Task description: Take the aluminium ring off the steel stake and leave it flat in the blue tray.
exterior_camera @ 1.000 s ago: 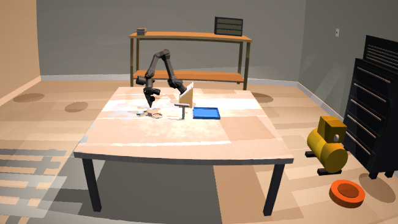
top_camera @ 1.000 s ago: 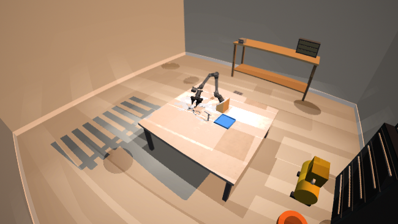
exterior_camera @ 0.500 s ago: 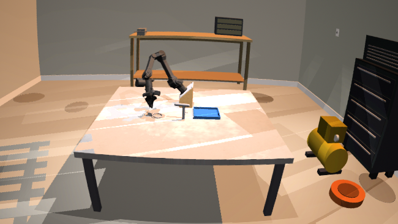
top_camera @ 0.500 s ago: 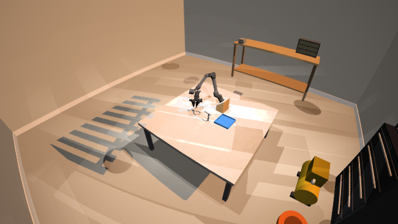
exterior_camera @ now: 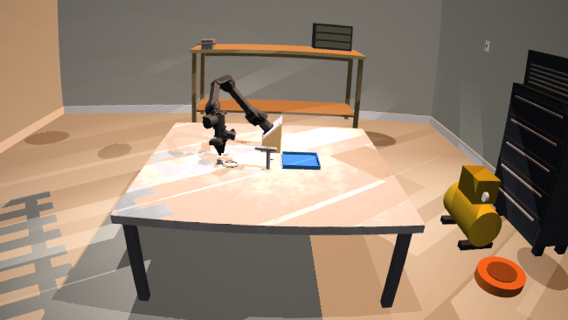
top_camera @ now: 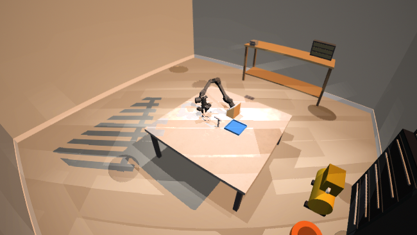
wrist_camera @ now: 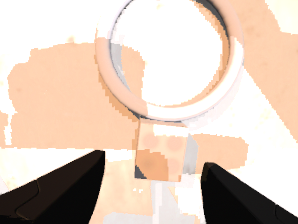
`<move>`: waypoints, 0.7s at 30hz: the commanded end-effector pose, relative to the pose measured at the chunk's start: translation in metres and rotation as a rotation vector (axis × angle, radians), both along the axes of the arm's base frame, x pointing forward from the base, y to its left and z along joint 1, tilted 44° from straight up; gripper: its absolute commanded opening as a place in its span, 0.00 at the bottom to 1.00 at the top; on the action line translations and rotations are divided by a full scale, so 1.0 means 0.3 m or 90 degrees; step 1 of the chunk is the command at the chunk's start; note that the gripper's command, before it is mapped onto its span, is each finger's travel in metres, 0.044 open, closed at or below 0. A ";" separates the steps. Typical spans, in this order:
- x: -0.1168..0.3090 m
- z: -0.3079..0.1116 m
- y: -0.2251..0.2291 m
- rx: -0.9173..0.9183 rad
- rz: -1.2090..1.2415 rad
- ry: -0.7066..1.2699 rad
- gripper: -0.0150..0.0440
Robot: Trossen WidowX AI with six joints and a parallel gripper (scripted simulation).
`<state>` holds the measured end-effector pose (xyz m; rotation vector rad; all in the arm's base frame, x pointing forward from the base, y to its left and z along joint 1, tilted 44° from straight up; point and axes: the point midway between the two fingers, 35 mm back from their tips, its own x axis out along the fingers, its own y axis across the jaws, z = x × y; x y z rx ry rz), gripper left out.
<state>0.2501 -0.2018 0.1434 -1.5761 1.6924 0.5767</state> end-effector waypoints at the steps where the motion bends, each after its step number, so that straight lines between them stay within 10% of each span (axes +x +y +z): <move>1: 0.022 0.023 0.004 -0.041 -0.030 0.027 0.59; 21: 0.023 -0.028 -0.046 -0.044 -0.032 0.028 0.59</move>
